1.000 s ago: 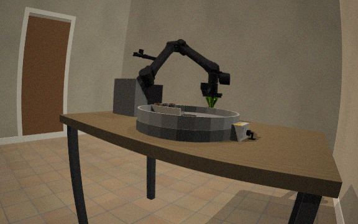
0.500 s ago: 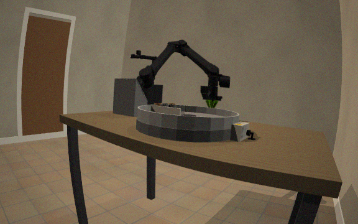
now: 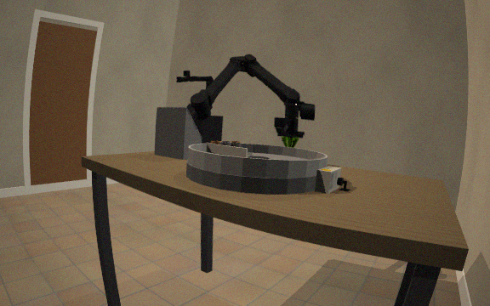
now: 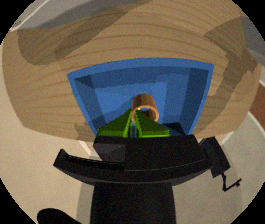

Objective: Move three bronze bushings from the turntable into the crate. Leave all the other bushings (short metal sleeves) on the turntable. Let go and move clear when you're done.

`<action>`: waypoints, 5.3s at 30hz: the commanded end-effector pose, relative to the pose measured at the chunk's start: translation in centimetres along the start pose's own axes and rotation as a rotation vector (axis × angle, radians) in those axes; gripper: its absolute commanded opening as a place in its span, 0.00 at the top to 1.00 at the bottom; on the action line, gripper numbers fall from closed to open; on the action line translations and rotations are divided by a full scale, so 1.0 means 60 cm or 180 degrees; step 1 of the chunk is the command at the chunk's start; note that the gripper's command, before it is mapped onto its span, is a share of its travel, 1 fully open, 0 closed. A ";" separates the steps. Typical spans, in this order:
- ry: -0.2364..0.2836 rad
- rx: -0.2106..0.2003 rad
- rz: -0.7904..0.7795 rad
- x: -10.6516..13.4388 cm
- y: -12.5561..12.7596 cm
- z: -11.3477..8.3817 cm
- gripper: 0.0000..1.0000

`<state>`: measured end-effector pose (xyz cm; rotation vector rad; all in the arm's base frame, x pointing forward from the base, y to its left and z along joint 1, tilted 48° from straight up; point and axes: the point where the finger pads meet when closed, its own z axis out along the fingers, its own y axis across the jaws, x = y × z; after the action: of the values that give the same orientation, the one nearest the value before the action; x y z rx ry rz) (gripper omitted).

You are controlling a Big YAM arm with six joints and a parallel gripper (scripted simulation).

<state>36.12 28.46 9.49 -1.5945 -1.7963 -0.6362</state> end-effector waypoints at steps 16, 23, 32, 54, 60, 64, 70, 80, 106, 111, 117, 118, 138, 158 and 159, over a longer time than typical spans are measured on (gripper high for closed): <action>-0.0009 0.0008 0.0023 -0.002 0.002 0.005 1.00; -0.0009 0.0008 0.0023 -0.002 0.002 0.005 1.00; -0.0012 0.0018 0.0031 -0.006 -0.002 0.010 1.00; -0.0011 0.0017 0.0021 -0.003 0.001 0.009 1.00; -0.0011 0.0017 0.0021 -0.003 0.001 0.009 1.00; -0.0011 0.0017 0.0021 -0.003 0.001 0.009 1.00; -0.0011 0.0017 0.0021 -0.003 0.001 0.009 1.00; -0.0010 0.0017 0.0020 -0.004 0.000 0.013 1.00; -0.0014 0.0018 0.0036 -0.007 0.000 0.021 1.00; -0.0014 0.0018 0.0035 -0.007 0.000 0.021 1.00; -0.0014 0.0018 0.0035 -0.007 0.000 0.021 1.00; -0.0014 0.0018 0.0035 -0.007 0.000 0.021 1.00; -0.0014 0.0018 0.0035 -0.007 0.000 0.021 1.00; -0.0013 0.0018 0.0033 -0.007 0.000 0.021 0.84; -0.0013 0.0018 0.0033 -0.007 0.000 0.021 0.84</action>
<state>35.96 28.90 8.97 -1.5941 -1.7963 -0.6372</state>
